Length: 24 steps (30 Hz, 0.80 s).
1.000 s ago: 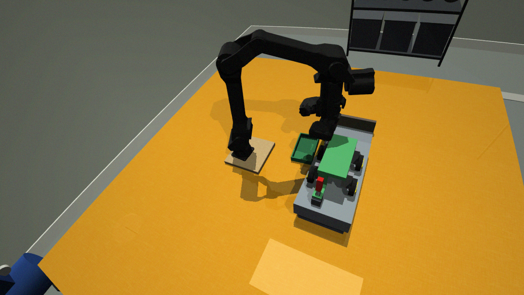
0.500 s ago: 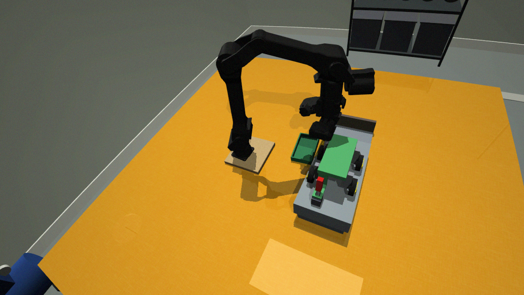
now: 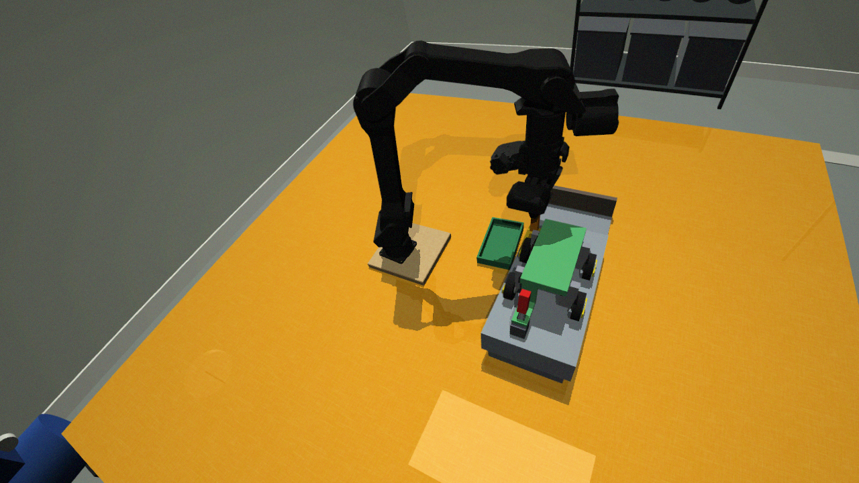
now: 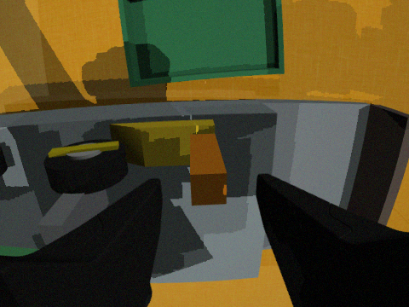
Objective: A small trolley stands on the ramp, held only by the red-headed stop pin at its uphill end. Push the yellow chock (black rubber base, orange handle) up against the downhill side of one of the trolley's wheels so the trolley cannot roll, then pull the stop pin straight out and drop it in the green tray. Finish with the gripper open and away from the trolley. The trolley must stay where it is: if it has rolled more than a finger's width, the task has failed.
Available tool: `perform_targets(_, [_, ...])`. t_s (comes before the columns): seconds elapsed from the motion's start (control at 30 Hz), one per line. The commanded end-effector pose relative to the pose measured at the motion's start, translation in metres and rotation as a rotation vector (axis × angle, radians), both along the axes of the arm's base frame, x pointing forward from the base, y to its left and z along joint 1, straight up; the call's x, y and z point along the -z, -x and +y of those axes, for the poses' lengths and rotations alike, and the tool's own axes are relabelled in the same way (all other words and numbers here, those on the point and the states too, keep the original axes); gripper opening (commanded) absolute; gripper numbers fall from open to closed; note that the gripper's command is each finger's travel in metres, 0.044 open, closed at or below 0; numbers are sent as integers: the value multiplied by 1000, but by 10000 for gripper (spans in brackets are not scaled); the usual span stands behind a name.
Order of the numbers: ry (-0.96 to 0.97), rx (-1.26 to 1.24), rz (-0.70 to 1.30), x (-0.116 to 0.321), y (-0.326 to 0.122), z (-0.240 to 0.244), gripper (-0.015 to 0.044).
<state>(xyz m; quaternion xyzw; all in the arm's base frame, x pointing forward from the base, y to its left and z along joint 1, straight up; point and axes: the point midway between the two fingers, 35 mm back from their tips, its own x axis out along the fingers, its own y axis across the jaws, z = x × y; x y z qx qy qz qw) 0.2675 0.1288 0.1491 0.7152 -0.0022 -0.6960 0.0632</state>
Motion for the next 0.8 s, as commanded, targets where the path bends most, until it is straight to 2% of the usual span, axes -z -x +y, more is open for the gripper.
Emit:
perform_targets(0.0, [4,3,-6,-13,0,1,190])
perform_targets(0.13, [4,3,-6,-24,0,2,190])
perform_targets(0.27, [-1,-1,-3,-16,0,2,295])
perform_targets(0.4, [-88,93,-163,-40,-22,4,190])
perform_targets(0.43, [-112,144,-211,-49,-29,1,190])
perform_targets(0.77, [-23,837,-245,-59,-55,-88,190])
